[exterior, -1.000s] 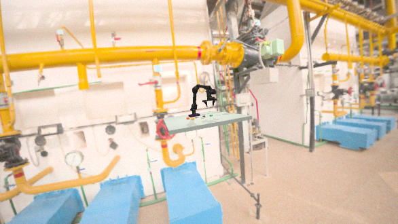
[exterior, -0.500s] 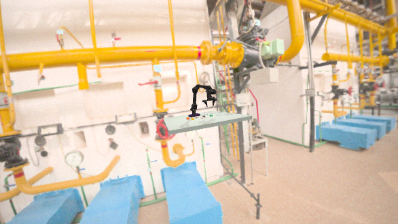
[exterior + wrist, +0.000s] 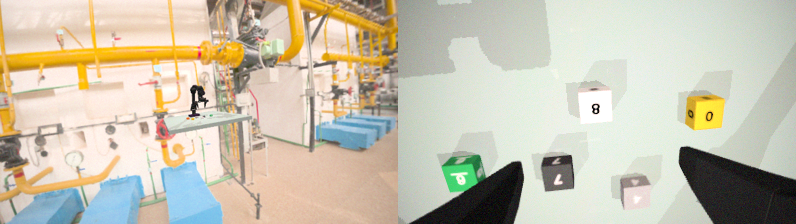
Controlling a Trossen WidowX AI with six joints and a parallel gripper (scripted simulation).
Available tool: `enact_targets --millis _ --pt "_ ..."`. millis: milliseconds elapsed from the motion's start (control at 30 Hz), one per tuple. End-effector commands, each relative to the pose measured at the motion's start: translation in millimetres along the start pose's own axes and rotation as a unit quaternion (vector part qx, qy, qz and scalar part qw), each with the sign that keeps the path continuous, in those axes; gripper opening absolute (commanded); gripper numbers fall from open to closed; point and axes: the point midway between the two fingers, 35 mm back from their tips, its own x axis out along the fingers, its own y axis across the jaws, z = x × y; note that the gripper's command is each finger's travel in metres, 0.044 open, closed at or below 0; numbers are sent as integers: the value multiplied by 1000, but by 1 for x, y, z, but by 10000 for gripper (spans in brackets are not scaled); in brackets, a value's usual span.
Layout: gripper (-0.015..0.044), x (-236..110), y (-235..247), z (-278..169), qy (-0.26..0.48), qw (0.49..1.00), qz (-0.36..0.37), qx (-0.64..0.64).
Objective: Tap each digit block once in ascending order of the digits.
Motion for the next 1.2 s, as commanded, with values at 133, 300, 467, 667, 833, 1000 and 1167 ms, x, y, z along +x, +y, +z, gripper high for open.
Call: enact_targets --millis 133,300,467,667,833,1000,1167 --pt "400 -1 -1 2 -1 1000 0 -8" --pt "400 -1 -1 2 -1 1000 0 -8" --pt "400 -1 -1 2 -1 1000 0 -8" --pt "400 -1 -77 0 -1 1000 -4 -8" --pt "400 -2 -135 -13 0 1000 -7 -8" --pt "400 -2 -135 -13 0 1000 -7 -8" --pt "400 -2 -135 -13 0 1000 -7 -8"
